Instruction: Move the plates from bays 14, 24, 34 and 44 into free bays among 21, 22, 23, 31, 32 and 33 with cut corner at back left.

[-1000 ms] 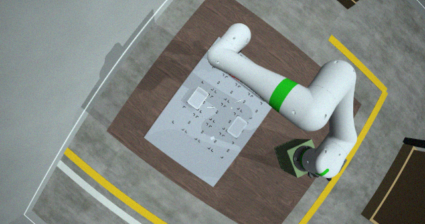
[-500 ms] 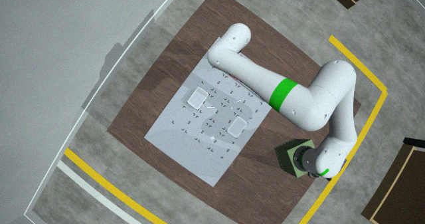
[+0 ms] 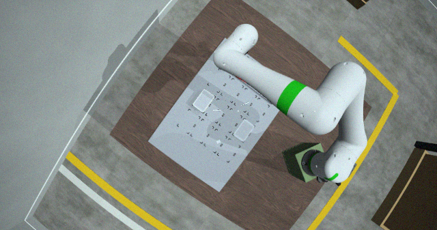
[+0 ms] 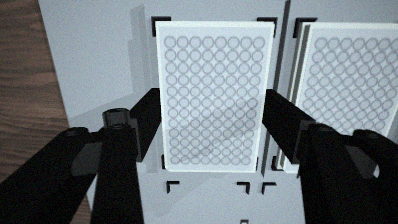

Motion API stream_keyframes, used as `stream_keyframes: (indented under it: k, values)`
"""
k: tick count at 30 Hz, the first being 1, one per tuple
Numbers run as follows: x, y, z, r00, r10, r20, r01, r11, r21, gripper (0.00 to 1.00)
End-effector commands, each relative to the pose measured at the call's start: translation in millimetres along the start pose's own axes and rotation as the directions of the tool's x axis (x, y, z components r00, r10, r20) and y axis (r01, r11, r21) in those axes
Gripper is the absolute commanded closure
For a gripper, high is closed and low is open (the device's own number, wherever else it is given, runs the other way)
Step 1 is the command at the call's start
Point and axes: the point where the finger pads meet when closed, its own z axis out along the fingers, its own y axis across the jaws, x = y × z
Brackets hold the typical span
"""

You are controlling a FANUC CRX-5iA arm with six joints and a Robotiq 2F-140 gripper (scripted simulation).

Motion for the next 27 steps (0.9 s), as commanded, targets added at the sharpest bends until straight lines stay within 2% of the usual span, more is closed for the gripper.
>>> stream_keyframes:
  k: [1, 27]
  values:
    - [0.3, -0.8, -1.5, 1.0, 0.0, -0.001, 0.0, 1.0, 0.002, 0.39]
    - [0.4, -0.8, -1.5, 1.0, 0.0, -0.001, 0.0, 1.0, 0.002, 0.41]
